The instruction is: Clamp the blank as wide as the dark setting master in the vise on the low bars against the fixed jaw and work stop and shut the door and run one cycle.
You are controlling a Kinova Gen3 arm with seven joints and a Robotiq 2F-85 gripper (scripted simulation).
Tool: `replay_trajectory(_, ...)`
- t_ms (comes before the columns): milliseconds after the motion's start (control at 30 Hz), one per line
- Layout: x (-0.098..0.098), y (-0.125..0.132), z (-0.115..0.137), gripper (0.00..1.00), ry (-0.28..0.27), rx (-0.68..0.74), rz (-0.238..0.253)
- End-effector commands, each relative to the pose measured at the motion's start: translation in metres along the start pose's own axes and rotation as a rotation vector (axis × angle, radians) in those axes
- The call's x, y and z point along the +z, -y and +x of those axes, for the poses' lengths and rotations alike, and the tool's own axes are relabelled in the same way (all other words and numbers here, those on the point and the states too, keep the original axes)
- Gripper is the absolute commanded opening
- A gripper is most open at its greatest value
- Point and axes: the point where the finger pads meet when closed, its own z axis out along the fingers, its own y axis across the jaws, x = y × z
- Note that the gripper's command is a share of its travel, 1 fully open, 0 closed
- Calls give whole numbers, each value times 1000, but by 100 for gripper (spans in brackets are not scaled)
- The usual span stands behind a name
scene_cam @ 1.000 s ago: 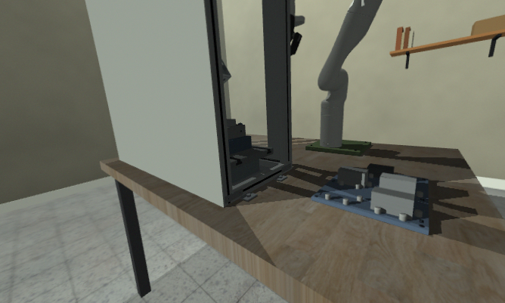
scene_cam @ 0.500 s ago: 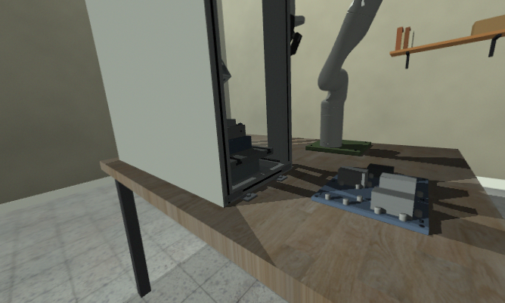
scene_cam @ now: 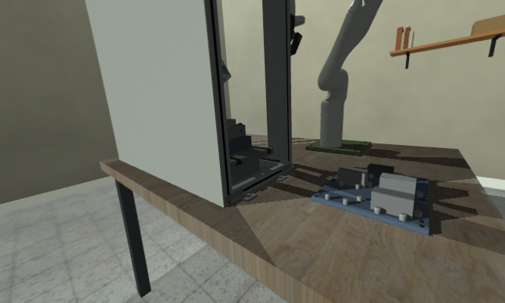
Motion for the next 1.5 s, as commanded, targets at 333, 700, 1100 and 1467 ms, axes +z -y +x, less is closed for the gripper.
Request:
replay_trajectory(333, 1, -5, 0, 39, 1, 2, -12)
replay_trajectory(700, 1, -7, 0, 39, 1, 3, -15)
replay_trajectory(1100, 1, -8, 0, 39, 1, 3, -15)
replay_trajectory(1467, 1, -6, 0, 39, 1, 2, -12)
